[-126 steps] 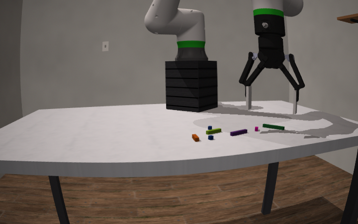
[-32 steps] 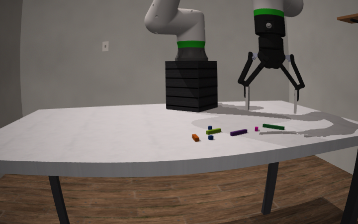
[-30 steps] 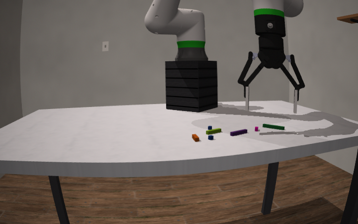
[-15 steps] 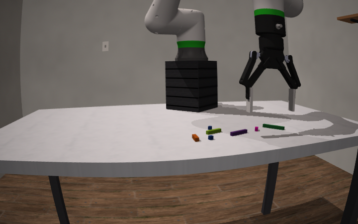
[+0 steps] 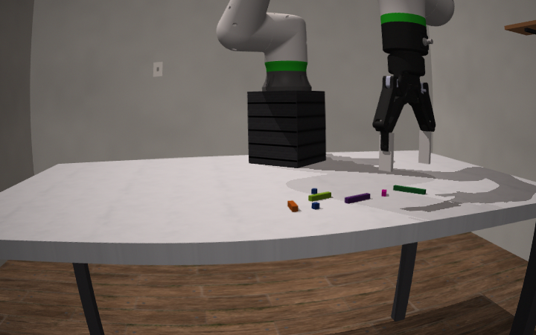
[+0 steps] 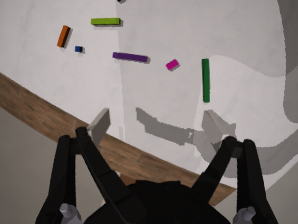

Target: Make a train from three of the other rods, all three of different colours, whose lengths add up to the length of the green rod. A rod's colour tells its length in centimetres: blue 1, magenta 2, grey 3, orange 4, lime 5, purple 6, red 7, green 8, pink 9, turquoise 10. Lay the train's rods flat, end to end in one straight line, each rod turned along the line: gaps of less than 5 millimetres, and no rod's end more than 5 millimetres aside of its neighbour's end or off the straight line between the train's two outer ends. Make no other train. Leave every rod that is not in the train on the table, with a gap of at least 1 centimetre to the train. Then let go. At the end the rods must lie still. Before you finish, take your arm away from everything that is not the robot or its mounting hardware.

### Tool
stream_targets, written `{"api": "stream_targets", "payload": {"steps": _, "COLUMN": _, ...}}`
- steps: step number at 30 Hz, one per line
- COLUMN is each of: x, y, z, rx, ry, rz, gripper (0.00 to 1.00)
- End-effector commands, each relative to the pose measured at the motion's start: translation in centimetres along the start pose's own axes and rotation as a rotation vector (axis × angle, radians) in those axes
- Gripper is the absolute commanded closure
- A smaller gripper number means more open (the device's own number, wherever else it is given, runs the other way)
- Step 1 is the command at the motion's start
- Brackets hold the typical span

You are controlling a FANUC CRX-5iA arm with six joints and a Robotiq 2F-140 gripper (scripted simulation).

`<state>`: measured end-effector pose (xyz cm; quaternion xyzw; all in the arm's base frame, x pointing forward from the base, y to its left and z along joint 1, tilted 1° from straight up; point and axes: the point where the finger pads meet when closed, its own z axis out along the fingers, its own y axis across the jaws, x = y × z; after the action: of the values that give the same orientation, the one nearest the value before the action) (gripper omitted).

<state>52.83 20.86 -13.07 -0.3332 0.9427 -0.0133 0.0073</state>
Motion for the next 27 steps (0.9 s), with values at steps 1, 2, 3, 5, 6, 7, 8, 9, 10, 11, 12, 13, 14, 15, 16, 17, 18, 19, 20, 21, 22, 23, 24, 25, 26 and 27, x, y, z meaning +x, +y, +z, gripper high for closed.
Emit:
{"api": "stream_targets", "payload": {"steps": 1, "x": -0.03, "y": -0.02, "z": -0.02, "rx": -0.016, "ry": -0.001, "rz": -0.167, "gripper": 0.00}}
{"api": "stream_targets", "payload": {"steps": 2, "x": -0.03, "y": -0.02, "z": -0.01, "rx": -0.016, "ry": -0.001, "rz": -0.202, "gripper": 0.00}}
{"api": "stream_targets", "payload": {"steps": 3, "x": -0.04, "y": -0.02, "z": -0.01, "rx": -0.016, "ry": -0.001, "rz": -0.237, "gripper": 0.00}}
{"api": "stream_targets", "payload": {"steps": 5, "x": -0.04, "y": -0.02, "z": -0.01, "rx": -0.016, "ry": -0.001, "rz": -0.281, "gripper": 0.00}}
{"api": "stream_targets", "payload": {"steps": 6, "x": -0.04, "y": -0.02, "z": -0.01, "rx": -0.016, "ry": -0.002, "rz": -0.290, "gripper": 0.00}}
{"api": "stream_targets", "payload": {"steps": 7, "x": -0.04, "y": -0.02, "z": -0.01, "rx": -0.016, "ry": -0.002, "rz": -0.294, "gripper": 0.00}}
{"api": "stream_targets", "payload": {"steps": 8, "x": -0.04, "y": -0.02, "z": -0.01, "rx": -0.016, "ry": -0.002, "rz": -0.294, "gripper": 0.00}}
{"api": "stream_targets", "payload": {"steps": 9, "x": -0.04, "y": -0.02, "z": -0.01, "rx": -0.016, "ry": -0.002, "rz": -0.294, "gripper": 0.00}}
{"api": "stream_targets", "payload": {"steps": 10, "x": -0.04, "y": -0.02, "z": -0.01, "rx": -0.016, "ry": -0.002, "rz": -0.294, "gripper": 0.00}}
{"api": "stream_targets", "payload": {"steps": 11, "x": -0.04, "y": -0.02, "z": -0.01, "rx": -0.016, "ry": -0.002, "rz": -0.294, "gripper": 0.00}}
{"api": "stream_targets", "payload": {"steps": 12, "x": -0.04, "y": -0.02, "z": -0.01, "rx": -0.016, "ry": -0.002, "rz": -0.294, "gripper": 0.00}}
{"api": "stream_targets", "payload": {"steps": 13, "x": -0.04, "y": -0.02, "z": -0.01, "rx": -0.016, "ry": -0.002, "rz": -0.294, "gripper": 0.00}}
{"api": "stream_targets", "payload": {"steps": 14, "x": -0.04, "y": -0.02, "z": -0.01, "rx": -0.016, "ry": -0.002, "rz": -0.294, "gripper": 0.00}}
{"api": "stream_targets", "payload": {"steps": 15, "x": -0.04, "y": -0.02, "z": -0.01, "rx": -0.016, "ry": -0.002, "rz": -0.294, "gripper": 0.00}}
{"api": "stream_targets", "payload": {"steps": 16, "x": -0.04, "y": -0.02, "z": -0.01, "rx": -0.016, "ry": -0.002, "rz": -0.294, "gripper": 0.00}}
{"api": "stream_targets", "payload": {"steps": 17, "x": -0.04, "y": -0.02, "z": -0.01, "rx": -0.016, "ry": -0.002, "rz": -0.294, "gripper": 0.00}}
{"api": "stream_targets", "payload": {"steps": 18, "x": -0.04, "y": -0.02, "z": -0.01, "rx": -0.016, "ry": -0.002, "rz": -0.294, "gripper": 0.00}}
{"api": "stream_targets", "payload": {"steps": 19, "x": -0.04, "y": -0.02, "z": -0.01, "rx": -0.016, "ry": -0.002, "rz": -0.294, "gripper": 0.00}}
{"api": "stream_targets", "payload": {"steps": 20, "x": -0.04, "y": -0.02, "z": -0.01, "rx": -0.016, "ry": -0.002, "rz": -0.294, "gripper": 0.00}}
{"api": "stream_targets", "payload": {"steps": 21, "x": -0.04, "y": -0.02, "z": -0.01, "rx": -0.016, "ry": -0.002, "rz": -0.294, "gripper": 0.00}}
{"api": "stream_targets", "payload": {"steps": 22, "x": -0.04, "y": -0.02, "z": -0.01, "rx": -0.016, "ry": -0.002, "rz": -0.294, "gripper": 0.00}}
{"api": "stream_targets", "payload": {"steps": 23, "x": -0.04, "y": -0.02, "z": -0.01, "rx": -0.016, "ry": -0.002, "rz": -0.294, "gripper": 0.00}}
{"api": "stream_targets", "payload": {"steps": 24, "x": -0.04, "y": -0.02, "z": -0.01, "rx": -0.016, "ry": -0.002, "rz": -0.294, "gripper": 0.00}}
{"api": "stream_targets", "payload": {"steps": 25, "x": -0.04, "y": -0.02, "z": -0.01, "rx": -0.016, "ry": -0.002, "rz": -0.294, "gripper": 0.00}}
{"api": "stream_targets", "payload": {"steps": 26, "x": -0.04, "y": -0.02, "z": -0.01, "rx": -0.016, "ry": -0.002, "rz": -0.294, "gripper": 0.00}}
{"api": "stream_targets", "payload": {"steps": 27, "x": -0.04, "y": -0.02, "z": -0.01, "rx": -0.016, "ry": -0.002, "rz": -0.294, "gripper": 0.00}}
